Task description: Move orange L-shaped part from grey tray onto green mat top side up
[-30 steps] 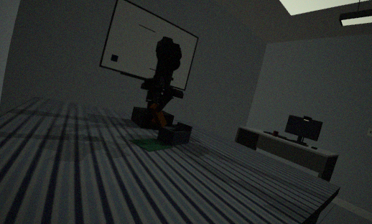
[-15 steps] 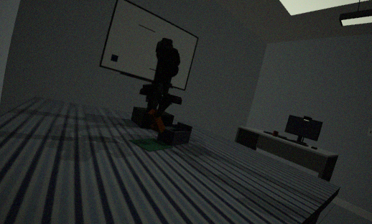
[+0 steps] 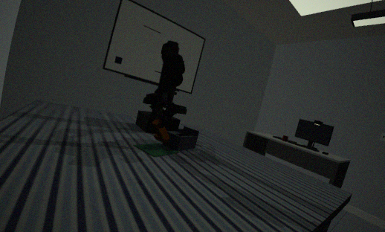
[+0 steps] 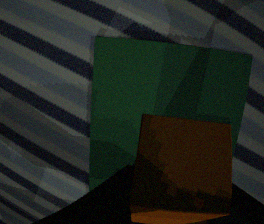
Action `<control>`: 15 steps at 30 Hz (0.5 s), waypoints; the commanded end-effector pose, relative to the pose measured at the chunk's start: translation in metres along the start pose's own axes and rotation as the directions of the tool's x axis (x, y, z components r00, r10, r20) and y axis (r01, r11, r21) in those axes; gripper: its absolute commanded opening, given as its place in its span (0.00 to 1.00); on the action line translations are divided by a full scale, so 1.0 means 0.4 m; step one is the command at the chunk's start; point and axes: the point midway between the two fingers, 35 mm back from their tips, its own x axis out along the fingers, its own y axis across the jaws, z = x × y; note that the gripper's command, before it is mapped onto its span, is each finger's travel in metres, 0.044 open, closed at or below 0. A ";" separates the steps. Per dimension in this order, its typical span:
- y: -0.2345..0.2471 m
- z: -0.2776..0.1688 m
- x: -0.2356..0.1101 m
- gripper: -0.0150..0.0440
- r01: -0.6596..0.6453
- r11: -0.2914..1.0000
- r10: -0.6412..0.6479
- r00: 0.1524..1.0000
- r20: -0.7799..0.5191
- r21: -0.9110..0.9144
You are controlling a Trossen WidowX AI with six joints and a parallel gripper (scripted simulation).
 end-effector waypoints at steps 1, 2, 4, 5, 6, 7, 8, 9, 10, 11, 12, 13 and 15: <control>-0.001 -0.004 0.025 0.25 0.006 1.000 -0.006 1.000 -0.010 -0.008; -0.001 -0.004 0.029 0.25 0.006 1.000 -0.006 1.000 -0.010 -0.008; -0.001 -0.004 0.037 0.25 0.006 1.000 -0.006 1.000 -0.009 -0.008; -0.001 -0.004 0.041 0.25 0.006 1.000 -0.006 1.000 -0.009 -0.008; -0.001 -0.004 0.045 0.25 0.006 1.000 -0.006 1.000 -0.009 -0.008; -0.002 -0.004 0.048 0.25 0.006 1.000 -0.006 1.000 -0.009 -0.008; -0.002 -0.004 0.052 0.25 0.006 1.000 -0.006 1.000 -0.009 -0.008; -0.002 -0.004 0.056 0.25 0.006 1.000 -0.006 1.000 -0.009 -0.008; -0.002 -0.004 0.059 0.25 0.006 1.000 -0.006 1.000 -0.009 -0.008; -0.002 -0.004 0.061 0.25 0.006 1.000 -0.006 1.000 -0.009 -0.008; -0.002 -0.004 0.062 0.25 0.006 1.000 -0.006 1.000 -0.009 -0.008; -0.002 -0.004 0.062 0.25 0.006 1.000 -0.006 1.000 -0.009 -0.008; -0.002 -0.004 0.062 0.25 0.006 1.000 -0.006 1.000 -0.009 -0.008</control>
